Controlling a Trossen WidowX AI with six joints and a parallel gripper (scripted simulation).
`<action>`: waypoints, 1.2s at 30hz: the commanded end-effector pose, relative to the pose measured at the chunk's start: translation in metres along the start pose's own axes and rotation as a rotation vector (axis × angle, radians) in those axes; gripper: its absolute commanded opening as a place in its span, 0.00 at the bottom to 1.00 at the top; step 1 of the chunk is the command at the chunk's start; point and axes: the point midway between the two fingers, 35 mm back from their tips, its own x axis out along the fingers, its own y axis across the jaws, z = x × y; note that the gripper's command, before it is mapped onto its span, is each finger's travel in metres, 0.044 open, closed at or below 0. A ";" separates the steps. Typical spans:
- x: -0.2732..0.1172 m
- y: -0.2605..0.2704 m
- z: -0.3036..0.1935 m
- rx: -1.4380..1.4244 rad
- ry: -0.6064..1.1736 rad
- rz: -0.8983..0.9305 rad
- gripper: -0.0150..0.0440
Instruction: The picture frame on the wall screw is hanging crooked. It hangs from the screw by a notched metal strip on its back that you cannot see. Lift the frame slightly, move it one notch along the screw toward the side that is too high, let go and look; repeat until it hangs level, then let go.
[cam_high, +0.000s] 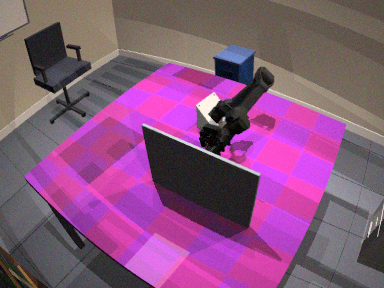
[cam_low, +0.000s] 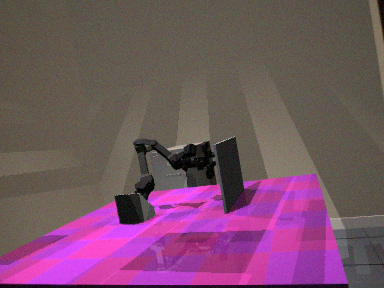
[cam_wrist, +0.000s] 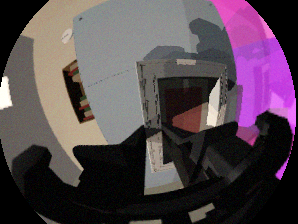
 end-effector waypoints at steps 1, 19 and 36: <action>0.000 0.001 0.001 0.003 -0.004 0.011 0.25; 0.000 -0.001 0.000 -0.005 -0.001 0.002 0.25; 0.000 -0.001 0.000 -0.120 -0.003 0.002 0.25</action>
